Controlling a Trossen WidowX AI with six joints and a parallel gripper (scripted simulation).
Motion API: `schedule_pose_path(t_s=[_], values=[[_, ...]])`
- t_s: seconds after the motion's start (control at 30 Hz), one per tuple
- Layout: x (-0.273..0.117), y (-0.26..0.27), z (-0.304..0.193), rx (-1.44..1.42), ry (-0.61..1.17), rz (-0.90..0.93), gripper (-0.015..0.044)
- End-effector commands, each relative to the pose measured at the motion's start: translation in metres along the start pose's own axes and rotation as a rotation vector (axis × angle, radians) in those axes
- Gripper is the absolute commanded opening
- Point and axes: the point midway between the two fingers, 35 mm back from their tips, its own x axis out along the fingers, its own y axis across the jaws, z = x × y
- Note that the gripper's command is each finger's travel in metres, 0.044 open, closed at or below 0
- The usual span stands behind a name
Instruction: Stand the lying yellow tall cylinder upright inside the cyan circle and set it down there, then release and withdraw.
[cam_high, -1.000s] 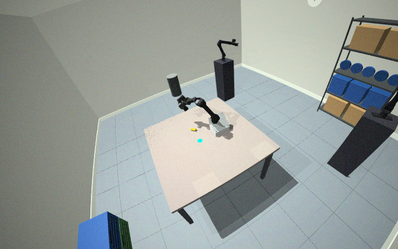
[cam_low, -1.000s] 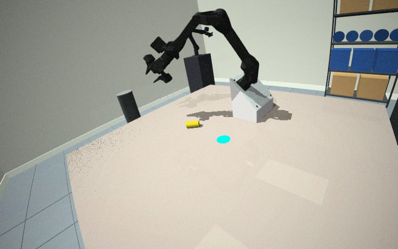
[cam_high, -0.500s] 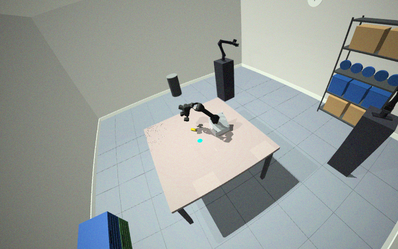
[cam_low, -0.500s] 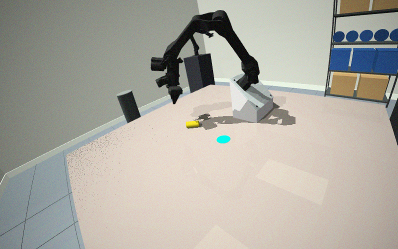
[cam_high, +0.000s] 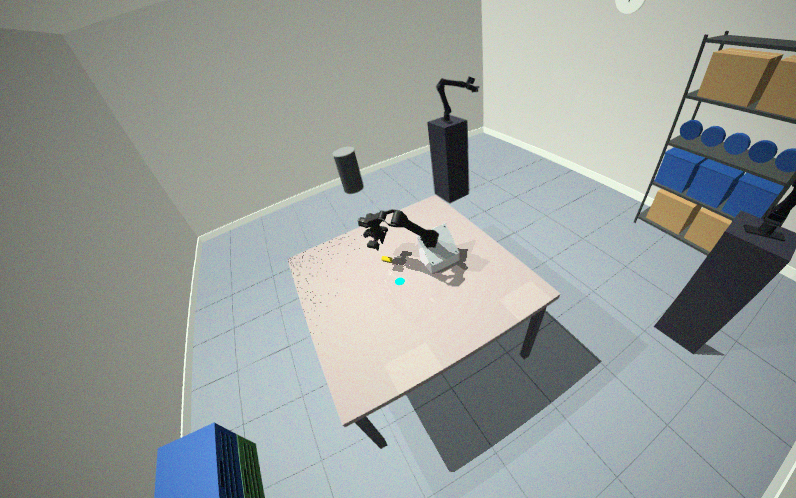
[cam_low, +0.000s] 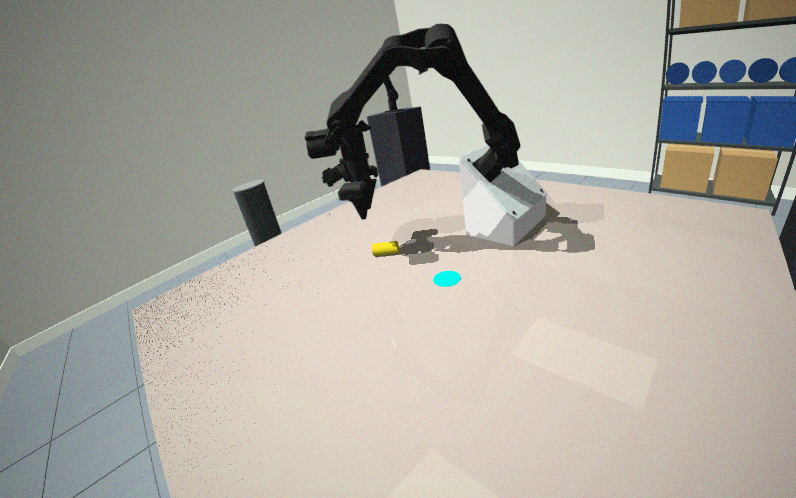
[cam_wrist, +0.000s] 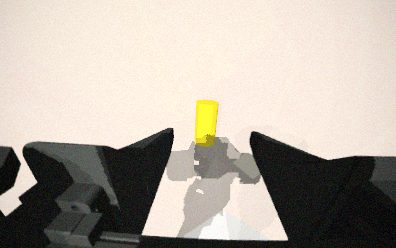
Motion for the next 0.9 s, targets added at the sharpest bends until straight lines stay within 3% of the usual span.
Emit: schedule_pose_path(t_s=[0.0, 0.17, 0.37, 0.63, 0.87], values=[[0.041, 0.003, -0.003, 0.007, 0.021, 0.000, 0.0309], [0.100, 0.002, -0.010, 0.005, 0.027, 0.005, 0.0309], [0.103, 0.002, -0.010, 0.005, 0.028, 0.005, 0.0309], [0.103, 0.002, -0.010, 0.005, 0.028, 0.005, 0.0105], [0.096, 0.003, -0.008, 0.007, 0.012, 0.009, 0.0105]])
